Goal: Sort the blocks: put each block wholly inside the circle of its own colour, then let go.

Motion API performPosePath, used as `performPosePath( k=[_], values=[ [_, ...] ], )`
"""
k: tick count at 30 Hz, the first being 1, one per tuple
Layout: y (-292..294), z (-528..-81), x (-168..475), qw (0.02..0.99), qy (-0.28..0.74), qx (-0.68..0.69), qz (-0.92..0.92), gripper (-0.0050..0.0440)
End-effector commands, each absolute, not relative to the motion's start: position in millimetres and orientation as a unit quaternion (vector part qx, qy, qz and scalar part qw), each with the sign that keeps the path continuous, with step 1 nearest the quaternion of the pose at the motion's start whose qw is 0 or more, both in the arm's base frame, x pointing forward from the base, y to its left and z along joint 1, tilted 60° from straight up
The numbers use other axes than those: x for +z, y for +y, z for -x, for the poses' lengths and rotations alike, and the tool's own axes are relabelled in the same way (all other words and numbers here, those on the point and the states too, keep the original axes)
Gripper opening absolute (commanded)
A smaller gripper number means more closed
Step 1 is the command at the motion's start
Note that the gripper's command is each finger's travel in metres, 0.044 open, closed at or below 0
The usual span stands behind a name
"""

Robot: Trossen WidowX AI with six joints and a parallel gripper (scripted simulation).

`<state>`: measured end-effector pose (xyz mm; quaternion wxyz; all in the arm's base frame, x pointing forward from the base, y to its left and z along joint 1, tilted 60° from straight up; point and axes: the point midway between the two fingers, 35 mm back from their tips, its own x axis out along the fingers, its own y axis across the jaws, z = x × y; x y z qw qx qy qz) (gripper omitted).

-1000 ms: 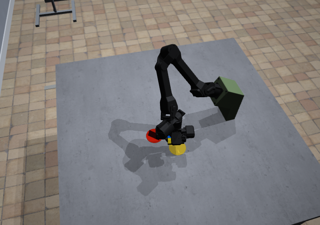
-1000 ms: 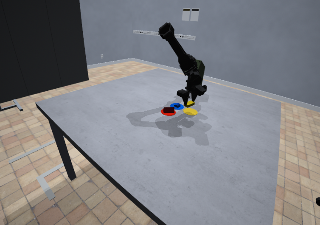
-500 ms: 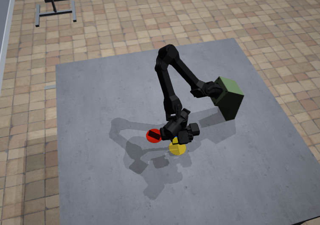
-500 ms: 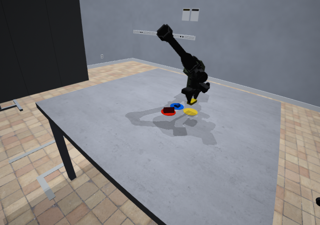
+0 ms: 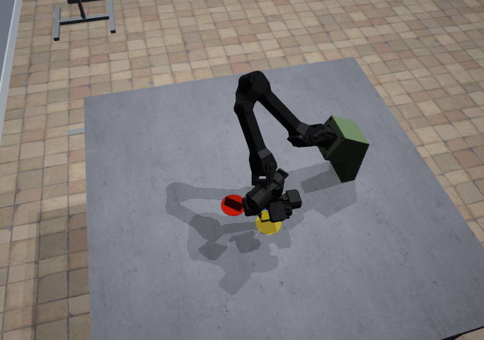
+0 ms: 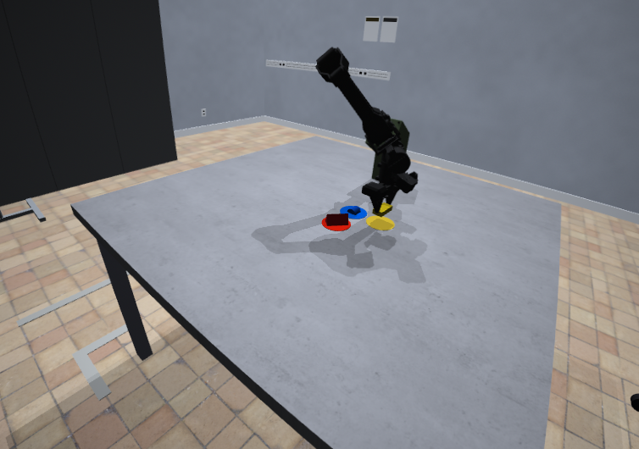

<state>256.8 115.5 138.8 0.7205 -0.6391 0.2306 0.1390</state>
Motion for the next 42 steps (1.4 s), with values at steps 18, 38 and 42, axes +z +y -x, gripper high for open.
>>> performPosePath(
  k=[18,38,42],
  values=[
    [116.1,-265.6,136.9,0.723,0.226,0.139,0.638,0.0250],
    [113.6,-289.3,122.6,0.722,0.226,0.139,0.639,0.0250],
    [113.0,-292.0,121.5,0.723,0.225,0.139,0.638,0.0250]
  ],
)
